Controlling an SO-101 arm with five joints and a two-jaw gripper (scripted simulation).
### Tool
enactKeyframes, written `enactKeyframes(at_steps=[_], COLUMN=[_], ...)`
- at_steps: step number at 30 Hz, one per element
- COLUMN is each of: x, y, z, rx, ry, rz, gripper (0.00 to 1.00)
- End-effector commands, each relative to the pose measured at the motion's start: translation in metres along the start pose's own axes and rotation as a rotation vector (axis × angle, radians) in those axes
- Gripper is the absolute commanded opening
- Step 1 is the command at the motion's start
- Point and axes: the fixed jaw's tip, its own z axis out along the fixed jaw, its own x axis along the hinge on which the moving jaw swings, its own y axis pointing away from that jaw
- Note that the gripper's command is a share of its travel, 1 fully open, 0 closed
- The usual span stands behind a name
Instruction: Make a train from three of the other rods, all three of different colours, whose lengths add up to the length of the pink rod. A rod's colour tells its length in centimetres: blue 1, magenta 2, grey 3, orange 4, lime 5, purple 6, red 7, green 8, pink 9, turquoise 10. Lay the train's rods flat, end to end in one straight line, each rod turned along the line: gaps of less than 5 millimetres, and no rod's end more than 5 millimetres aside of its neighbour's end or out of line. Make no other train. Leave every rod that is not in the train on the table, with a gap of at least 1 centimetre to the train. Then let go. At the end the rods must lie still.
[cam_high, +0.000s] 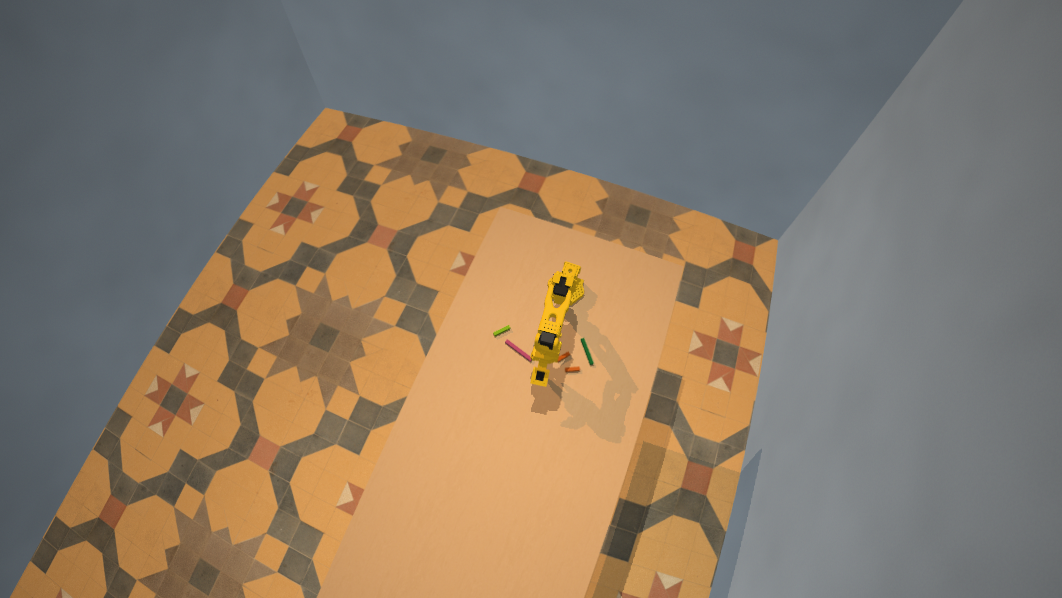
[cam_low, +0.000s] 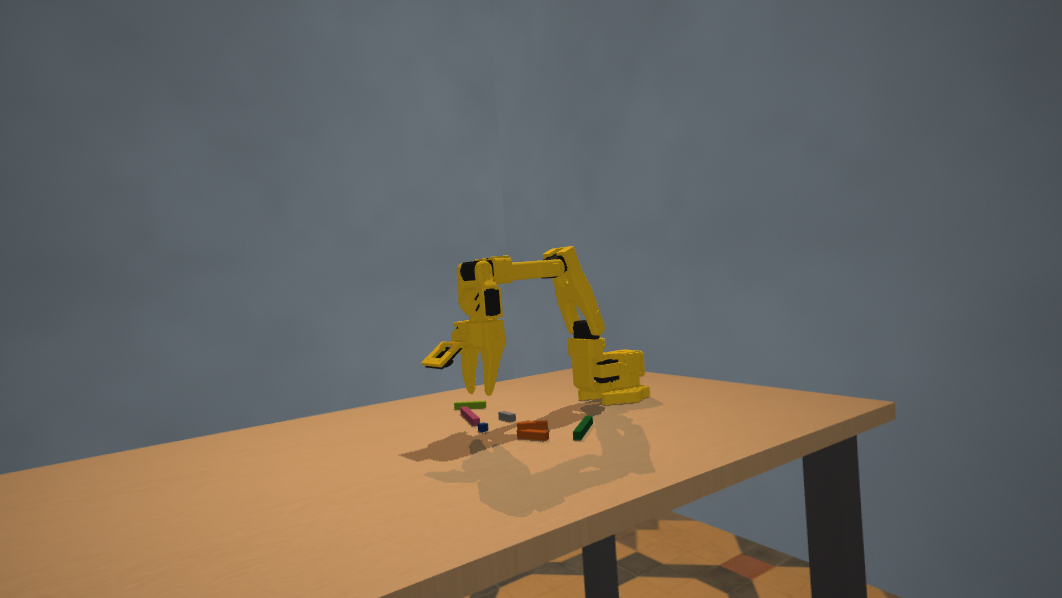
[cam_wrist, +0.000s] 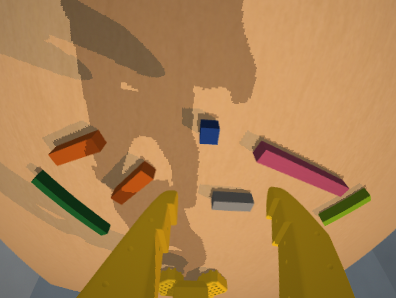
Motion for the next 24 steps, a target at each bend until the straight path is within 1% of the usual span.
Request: enactKeyframes(at_steps=[1, 24], x=[-0.0079, -0.0084], y=[-0.0031, -0.004], z=[-0.012, -0.0113], rx=[0.001, 0.0], ry=[-0.068, -0.066], rz=[0.043, 0.057], gripper=[0.19, 0.19])
